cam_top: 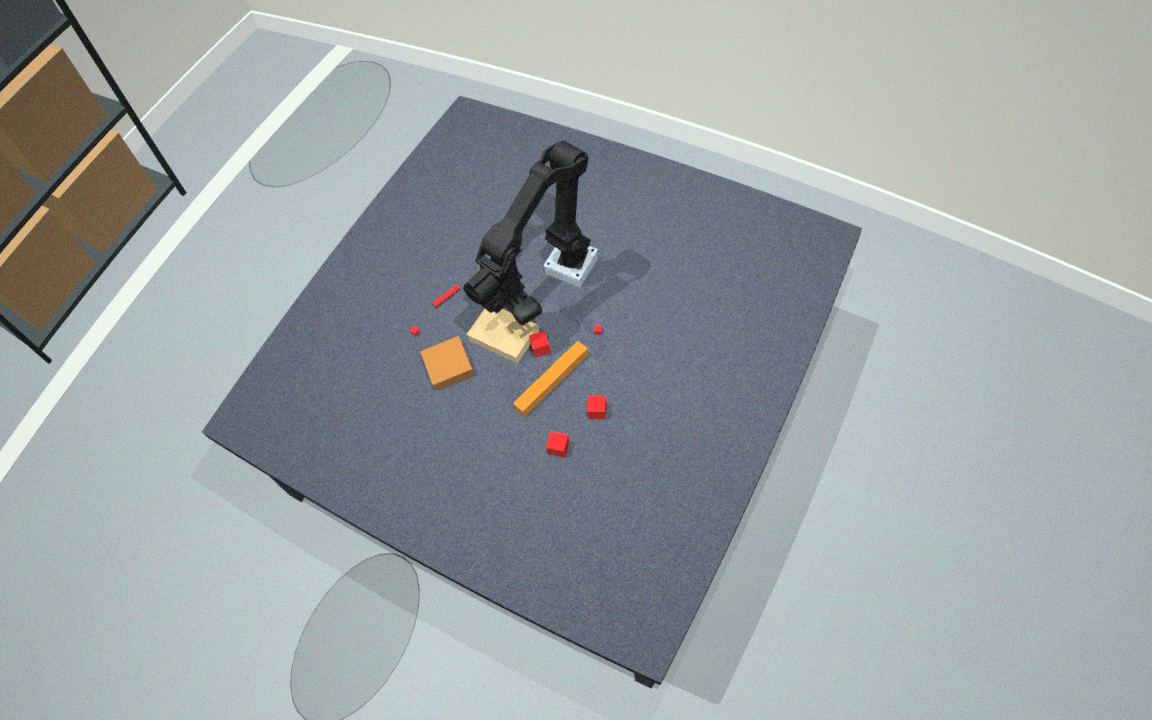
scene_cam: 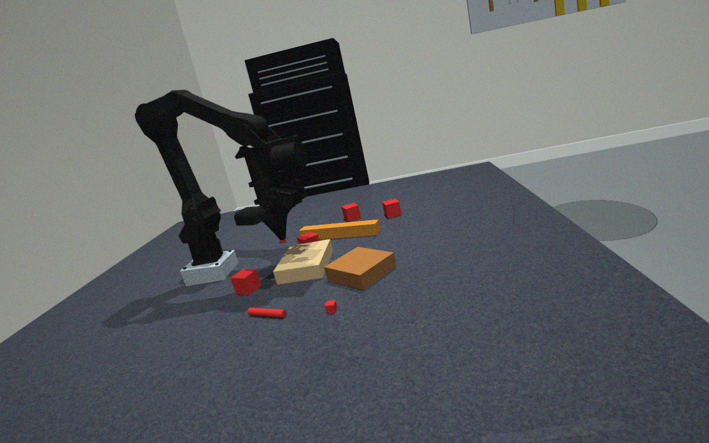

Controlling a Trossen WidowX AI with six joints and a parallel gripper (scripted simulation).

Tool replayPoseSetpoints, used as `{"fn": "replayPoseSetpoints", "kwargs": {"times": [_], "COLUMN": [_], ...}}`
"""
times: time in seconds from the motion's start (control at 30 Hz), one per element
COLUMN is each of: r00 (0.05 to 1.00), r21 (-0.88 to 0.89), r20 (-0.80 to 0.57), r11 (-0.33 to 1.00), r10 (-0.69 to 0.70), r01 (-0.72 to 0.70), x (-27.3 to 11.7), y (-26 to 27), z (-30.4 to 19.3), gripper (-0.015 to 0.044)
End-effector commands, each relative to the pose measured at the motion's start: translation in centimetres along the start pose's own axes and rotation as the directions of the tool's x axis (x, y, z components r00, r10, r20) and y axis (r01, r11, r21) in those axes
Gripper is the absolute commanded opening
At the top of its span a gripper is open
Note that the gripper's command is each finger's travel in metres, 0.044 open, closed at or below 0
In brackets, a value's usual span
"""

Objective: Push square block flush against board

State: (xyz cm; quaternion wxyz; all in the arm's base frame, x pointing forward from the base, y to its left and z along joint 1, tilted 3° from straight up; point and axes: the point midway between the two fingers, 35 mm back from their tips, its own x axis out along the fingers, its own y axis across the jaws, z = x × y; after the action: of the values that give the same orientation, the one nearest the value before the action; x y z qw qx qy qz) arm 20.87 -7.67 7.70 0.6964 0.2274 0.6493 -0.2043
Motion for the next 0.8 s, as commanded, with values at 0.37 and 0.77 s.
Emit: {"fn": "replayPoseSetpoints", "kwargs": {"times": [0.37, 0.77], "r00": [1.000, 1.000], "r21": [-0.417, -0.417], "r20": [-0.010, -0.010], "r11": [0.909, 0.909], "r10": [-0.004, -0.005], "r01": [0.000, 0.000], "x": [0.9, 6.4], "y": [1.7, 1.7], "z": [-4.8, -4.9], "gripper": [0.0000, 0.0000]}}
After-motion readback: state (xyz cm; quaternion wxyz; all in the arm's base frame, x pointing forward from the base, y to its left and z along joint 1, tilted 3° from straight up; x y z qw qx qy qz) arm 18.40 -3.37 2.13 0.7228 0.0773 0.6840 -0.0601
